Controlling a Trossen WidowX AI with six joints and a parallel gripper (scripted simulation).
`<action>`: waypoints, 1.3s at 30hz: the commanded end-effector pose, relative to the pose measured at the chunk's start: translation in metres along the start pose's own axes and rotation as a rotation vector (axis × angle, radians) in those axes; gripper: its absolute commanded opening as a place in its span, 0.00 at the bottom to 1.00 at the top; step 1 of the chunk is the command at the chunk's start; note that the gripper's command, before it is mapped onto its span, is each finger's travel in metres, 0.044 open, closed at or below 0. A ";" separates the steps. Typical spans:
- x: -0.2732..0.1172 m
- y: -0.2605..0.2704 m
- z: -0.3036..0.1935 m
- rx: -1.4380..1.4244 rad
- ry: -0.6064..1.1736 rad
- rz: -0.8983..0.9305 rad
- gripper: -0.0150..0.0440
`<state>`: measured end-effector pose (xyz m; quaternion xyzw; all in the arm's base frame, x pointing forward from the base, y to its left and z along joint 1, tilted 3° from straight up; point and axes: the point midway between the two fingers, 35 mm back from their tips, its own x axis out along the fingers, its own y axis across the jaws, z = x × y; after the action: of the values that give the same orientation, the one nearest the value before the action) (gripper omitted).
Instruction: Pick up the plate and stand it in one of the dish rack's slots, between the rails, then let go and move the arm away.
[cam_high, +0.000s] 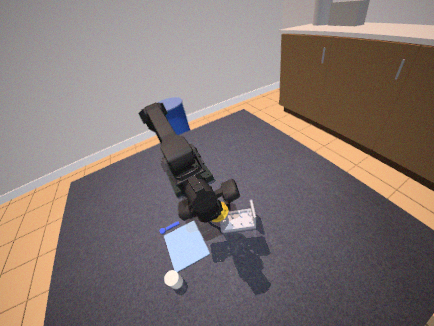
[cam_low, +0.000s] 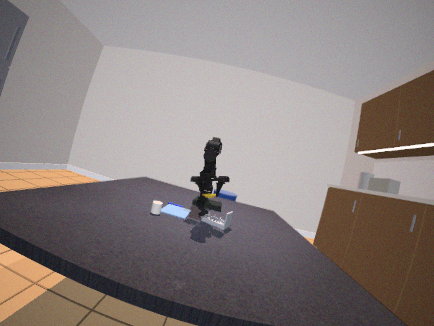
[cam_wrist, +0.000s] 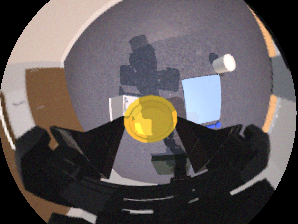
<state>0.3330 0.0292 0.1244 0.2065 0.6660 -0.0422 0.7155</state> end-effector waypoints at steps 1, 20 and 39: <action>0.014 0.002 0.007 -0.042 -0.015 0.074 0.25; 0.065 0.006 0.035 -0.326 -0.207 0.467 0.25; 0.077 -0.003 0.030 -0.710 -0.543 0.754 0.25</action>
<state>0.3736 0.0335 0.0519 0.1693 0.3395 0.3700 0.8480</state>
